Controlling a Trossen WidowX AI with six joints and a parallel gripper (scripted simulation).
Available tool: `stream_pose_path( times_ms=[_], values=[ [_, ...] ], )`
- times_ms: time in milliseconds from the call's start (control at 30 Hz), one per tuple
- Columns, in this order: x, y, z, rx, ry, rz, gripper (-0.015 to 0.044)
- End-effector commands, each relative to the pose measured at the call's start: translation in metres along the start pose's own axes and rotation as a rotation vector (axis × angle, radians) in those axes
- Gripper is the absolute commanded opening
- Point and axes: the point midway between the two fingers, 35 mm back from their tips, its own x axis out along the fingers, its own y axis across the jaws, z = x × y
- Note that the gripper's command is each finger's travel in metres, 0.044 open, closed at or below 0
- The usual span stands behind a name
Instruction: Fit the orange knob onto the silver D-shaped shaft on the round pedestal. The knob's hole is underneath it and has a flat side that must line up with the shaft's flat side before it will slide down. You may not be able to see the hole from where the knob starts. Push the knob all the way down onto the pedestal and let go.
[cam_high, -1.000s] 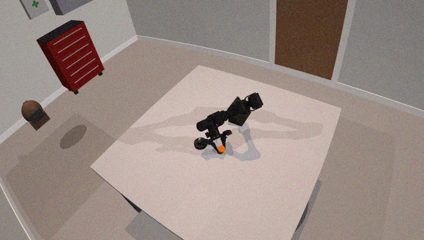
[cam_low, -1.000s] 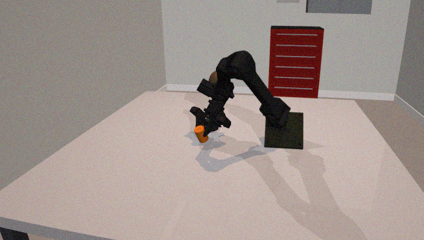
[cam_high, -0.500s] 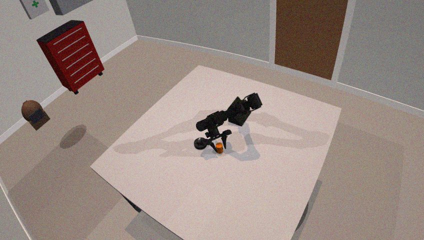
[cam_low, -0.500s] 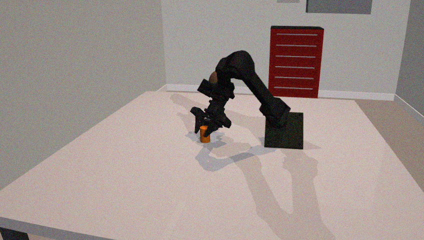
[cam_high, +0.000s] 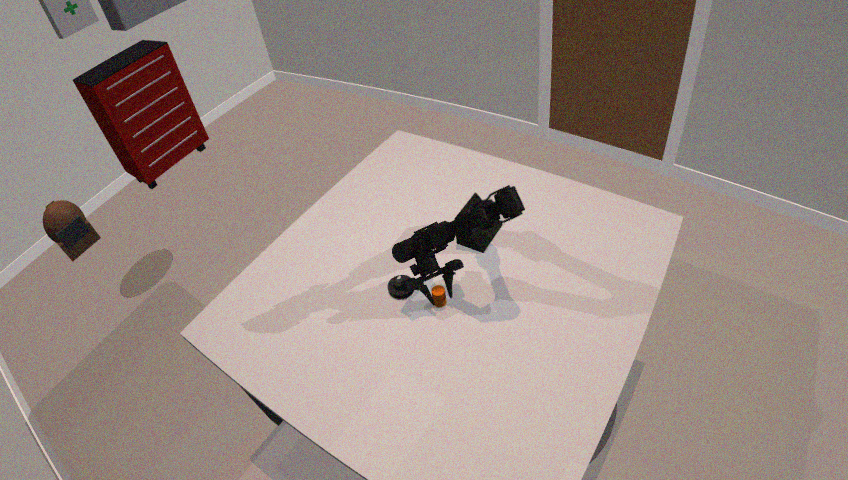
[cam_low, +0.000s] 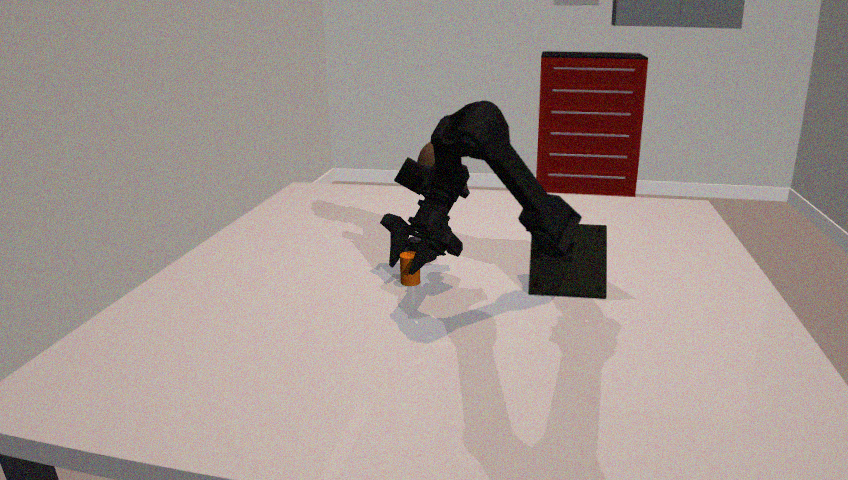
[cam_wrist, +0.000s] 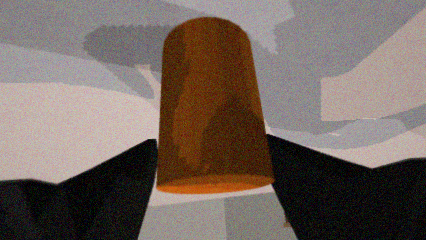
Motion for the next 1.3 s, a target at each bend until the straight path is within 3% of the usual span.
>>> stream_pose_path(
  times_ms=[0,200,733,1267],
  values=[
    [0.0,0.001,0.0,-0.007,-0.002,0.002,0.0286],
    [0.0,0.001,0.0,-0.007,-0.002,0.002,0.044],
    [-0.021,0.011,0.0,0.006,-0.033,0.048,0.044],
    [-0.057,0.0,-0.055,0.02,-0.014,0.021,0.044]
  ],
)
